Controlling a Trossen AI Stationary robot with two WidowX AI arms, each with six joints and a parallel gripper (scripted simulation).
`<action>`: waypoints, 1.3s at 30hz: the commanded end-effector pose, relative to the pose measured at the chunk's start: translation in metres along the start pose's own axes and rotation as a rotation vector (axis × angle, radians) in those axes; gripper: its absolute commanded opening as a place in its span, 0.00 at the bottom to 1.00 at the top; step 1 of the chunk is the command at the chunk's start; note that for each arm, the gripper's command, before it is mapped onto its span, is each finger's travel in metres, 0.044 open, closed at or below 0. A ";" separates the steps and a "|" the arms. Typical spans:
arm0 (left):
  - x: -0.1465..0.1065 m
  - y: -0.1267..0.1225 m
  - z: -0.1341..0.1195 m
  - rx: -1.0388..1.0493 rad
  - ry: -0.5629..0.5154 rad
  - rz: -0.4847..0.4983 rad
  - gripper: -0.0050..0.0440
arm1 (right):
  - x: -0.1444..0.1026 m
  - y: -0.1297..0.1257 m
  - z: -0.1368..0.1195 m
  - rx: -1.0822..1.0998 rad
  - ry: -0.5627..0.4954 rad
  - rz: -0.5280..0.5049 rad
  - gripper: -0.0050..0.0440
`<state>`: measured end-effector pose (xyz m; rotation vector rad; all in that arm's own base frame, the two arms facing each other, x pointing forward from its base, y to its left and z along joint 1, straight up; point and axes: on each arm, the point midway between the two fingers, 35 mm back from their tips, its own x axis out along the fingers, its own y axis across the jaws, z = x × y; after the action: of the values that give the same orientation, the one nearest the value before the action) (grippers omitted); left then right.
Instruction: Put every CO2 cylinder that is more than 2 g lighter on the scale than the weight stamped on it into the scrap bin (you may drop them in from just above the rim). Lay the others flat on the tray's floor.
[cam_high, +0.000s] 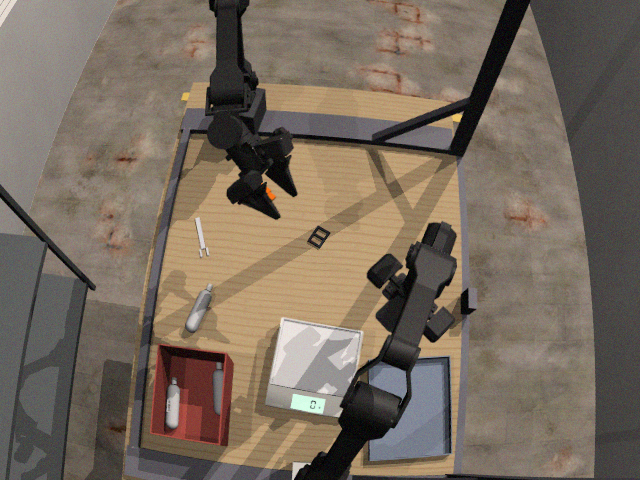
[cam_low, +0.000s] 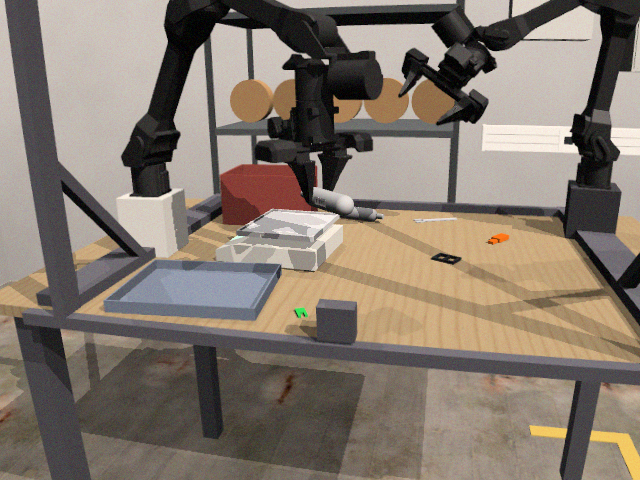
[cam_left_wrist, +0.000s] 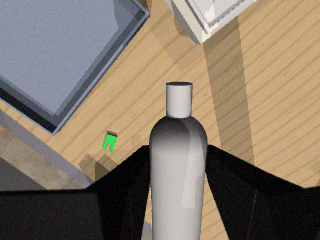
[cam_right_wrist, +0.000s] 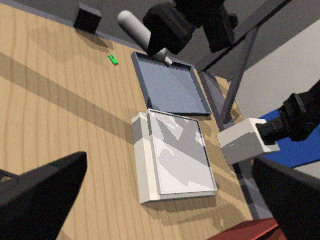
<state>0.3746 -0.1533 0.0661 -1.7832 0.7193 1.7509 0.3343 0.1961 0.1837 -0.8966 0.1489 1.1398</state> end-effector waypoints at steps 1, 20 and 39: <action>-0.008 -0.004 0.014 0.004 0.015 -0.006 0.00 | 0.005 0.000 -0.004 -0.165 0.030 -0.021 1.00; -0.006 -0.024 0.110 0.004 0.009 -0.009 0.00 | 0.026 -0.002 -0.030 -1.058 0.248 -0.049 1.00; -0.005 -0.049 0.226 0.004 0.002 -0.009 0.00 | 0.036 -0.002 -0.051 -1.907 0.513 0.097 1.00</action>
<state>0.2568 0.0220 0.0625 -1.7623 0.7203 1.7646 0.3681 0.1869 0.1374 -2.7128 -0.5730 0.8979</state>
